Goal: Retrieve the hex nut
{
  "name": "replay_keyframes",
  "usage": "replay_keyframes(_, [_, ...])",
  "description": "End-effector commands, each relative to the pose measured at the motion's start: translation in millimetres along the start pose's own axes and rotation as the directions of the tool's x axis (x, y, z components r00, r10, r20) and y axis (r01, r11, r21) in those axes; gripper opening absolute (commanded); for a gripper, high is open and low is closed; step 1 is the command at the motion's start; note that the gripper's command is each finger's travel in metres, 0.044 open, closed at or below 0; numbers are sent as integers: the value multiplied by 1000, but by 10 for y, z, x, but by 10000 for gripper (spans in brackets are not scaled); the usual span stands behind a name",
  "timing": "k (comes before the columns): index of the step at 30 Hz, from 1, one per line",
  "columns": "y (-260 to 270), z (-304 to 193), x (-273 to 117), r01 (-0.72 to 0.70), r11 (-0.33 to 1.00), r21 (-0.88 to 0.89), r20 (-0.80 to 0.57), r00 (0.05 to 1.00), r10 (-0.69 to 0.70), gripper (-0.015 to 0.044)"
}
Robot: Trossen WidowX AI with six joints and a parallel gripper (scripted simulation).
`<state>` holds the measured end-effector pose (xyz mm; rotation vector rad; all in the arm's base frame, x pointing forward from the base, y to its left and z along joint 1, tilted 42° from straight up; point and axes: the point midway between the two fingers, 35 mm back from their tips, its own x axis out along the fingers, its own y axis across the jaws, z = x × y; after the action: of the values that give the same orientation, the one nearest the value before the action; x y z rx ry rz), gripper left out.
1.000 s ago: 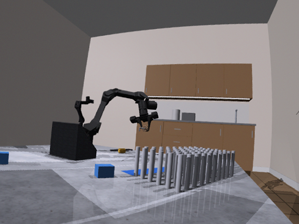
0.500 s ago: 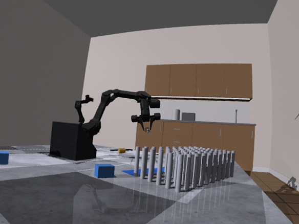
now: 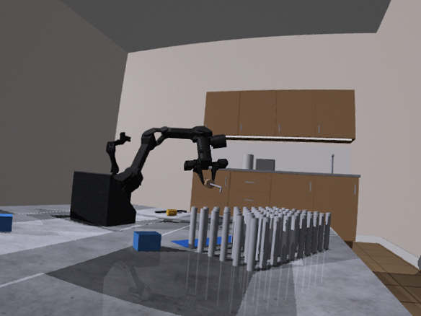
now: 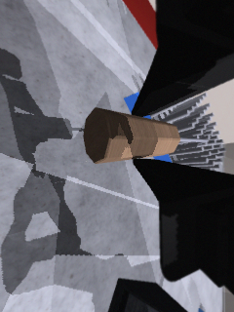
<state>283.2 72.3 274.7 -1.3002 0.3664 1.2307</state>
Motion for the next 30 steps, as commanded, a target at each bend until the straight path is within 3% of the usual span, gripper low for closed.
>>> replay_keyframes(1, [58, -193, 33, 25, 998, -57, 19, 1000, -24, 0])
replay_keyframes(24, [409, -955, 47, 251, 886, -389, 94, 968, -233, 0])
replay_keyframes(30, [421, -974, 45, 259, 879, -401, 95, 966, -241, 0])
